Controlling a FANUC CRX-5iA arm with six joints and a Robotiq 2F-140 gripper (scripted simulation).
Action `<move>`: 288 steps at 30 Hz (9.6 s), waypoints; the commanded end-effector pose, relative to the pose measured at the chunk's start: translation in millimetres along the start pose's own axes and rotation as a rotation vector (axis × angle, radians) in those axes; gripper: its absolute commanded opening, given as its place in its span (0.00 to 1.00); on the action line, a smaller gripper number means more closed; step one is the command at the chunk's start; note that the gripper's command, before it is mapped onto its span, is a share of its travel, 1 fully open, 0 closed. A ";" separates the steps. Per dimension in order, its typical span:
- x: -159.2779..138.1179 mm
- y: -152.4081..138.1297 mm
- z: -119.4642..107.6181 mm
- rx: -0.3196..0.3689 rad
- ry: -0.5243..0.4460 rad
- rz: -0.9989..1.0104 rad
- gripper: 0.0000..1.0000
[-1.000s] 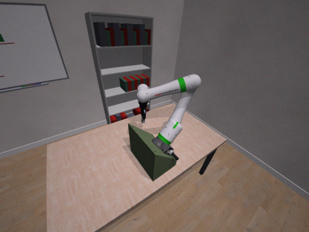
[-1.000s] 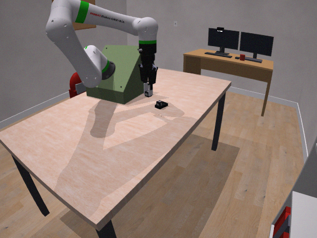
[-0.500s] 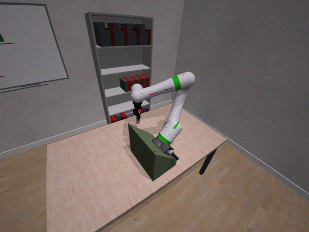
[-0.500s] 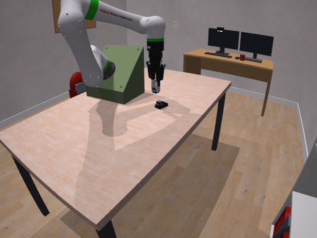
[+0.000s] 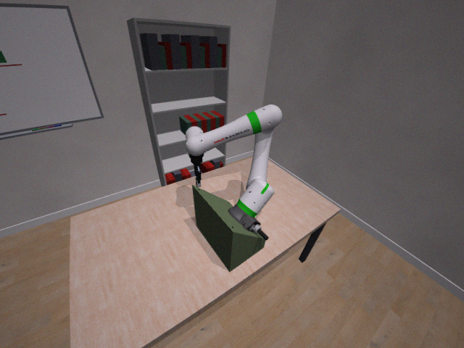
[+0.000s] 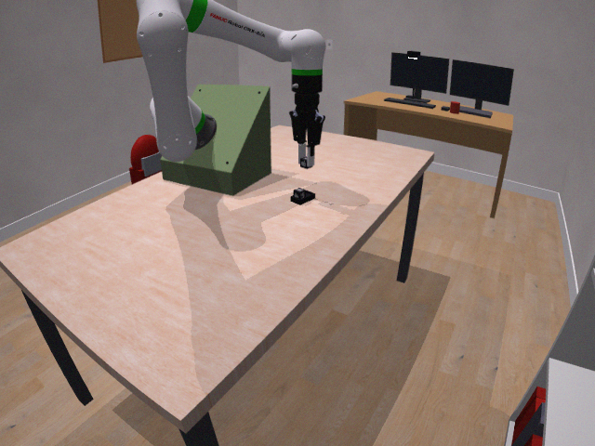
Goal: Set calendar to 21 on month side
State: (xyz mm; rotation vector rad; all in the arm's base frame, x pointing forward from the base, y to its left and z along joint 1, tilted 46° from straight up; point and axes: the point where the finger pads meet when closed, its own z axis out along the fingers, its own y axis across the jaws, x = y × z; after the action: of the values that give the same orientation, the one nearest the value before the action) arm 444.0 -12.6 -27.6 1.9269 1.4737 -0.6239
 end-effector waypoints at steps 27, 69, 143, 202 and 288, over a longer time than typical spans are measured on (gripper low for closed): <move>0.4 1.3 54.6 0.000 0.000 0.000 0.16; 0.4 1.5 64.8 0.000 0.000 0.000 0.16; 0.5 1.5 88.7 0.000 0.000 0.000 0.16; 0.5 1.5 98.7 0.000 0.000 0.000 0.16; 0.5 1.5 98.7 0.000 0.000 0.000 0.28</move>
State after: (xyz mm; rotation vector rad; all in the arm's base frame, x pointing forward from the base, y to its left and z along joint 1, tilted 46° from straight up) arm 445.8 -84.1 -96.0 1.9270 1.4737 -0.6240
